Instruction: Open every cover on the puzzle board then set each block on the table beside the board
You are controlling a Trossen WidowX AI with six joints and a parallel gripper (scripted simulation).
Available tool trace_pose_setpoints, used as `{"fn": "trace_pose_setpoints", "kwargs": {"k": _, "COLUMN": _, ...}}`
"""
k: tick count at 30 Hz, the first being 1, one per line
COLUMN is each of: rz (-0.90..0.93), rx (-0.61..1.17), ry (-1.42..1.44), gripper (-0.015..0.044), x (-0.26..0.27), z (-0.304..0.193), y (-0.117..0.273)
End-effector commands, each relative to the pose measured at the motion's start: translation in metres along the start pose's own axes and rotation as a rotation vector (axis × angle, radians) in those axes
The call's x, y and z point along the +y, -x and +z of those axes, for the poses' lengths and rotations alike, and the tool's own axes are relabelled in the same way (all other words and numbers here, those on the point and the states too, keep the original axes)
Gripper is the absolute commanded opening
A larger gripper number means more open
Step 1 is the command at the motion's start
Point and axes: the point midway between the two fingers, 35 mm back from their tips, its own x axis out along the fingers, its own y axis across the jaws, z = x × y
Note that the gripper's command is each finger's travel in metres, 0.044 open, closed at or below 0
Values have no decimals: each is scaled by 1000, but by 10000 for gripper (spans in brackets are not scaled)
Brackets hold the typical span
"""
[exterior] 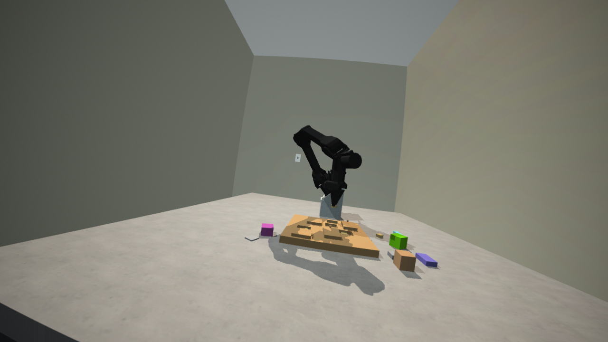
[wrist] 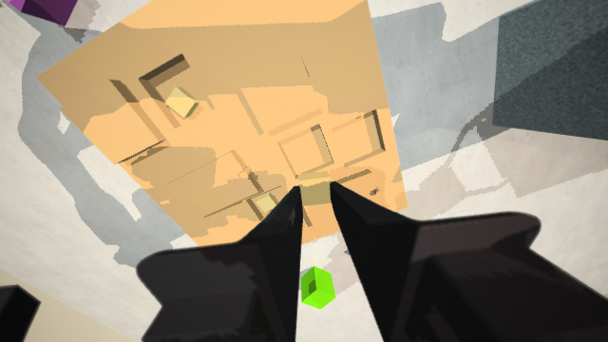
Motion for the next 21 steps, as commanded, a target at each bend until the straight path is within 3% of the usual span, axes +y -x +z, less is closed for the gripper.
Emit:
{"fn": "trace_pose_setpoints", "kwargs": {"k": 1, "rz": 2, "rx": 7, "ry": -5, "gripper": 80, "x": 0, "z": -1, "y": 8}}
{"fn": "trace_pose_setpoints", "kwargs": {"k": 21, "rz": -1, "rx": 35, "ry": 0, "gripper": 80, "x": -30, "z": -70, "y": 16}}
